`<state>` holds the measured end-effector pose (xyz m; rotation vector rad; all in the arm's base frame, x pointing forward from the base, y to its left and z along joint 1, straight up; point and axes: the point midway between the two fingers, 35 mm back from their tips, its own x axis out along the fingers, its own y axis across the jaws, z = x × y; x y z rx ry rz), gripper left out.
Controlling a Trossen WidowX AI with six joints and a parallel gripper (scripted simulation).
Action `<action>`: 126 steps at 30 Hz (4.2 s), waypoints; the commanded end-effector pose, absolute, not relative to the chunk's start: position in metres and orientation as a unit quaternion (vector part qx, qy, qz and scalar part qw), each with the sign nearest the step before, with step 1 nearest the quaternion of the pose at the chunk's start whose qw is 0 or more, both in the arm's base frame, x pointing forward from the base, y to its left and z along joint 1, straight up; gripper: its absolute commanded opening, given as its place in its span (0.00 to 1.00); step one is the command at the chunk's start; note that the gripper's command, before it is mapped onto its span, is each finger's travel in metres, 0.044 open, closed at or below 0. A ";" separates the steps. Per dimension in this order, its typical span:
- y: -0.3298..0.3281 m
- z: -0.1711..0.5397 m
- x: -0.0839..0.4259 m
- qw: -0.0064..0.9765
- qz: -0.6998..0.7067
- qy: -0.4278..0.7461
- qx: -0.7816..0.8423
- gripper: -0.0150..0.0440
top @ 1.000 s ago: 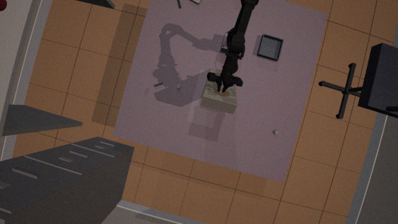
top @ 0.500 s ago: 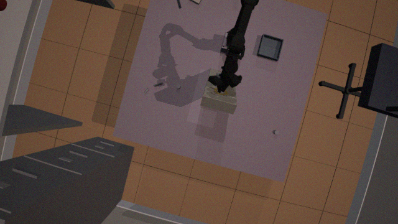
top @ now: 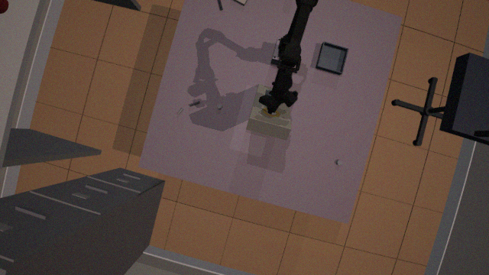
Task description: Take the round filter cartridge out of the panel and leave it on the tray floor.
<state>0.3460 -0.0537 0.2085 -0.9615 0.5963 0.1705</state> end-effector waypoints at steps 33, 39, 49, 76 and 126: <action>-0.042 0.203 0.265 0.848 0.073 0.290 -0.438 0.25; -0.041 0.184 0.256 0.848 0.073 0.290 -0.438 0.25; -0.040 0.182 0.256 0.846 0.078 0.294 -0.438 0.43; -0.046 0.284 0.287 0.849 0.072 0.286 -0.439 0.65; -0.049 0.164 0.267 0.870 -0.068 0.487 0.038 0.77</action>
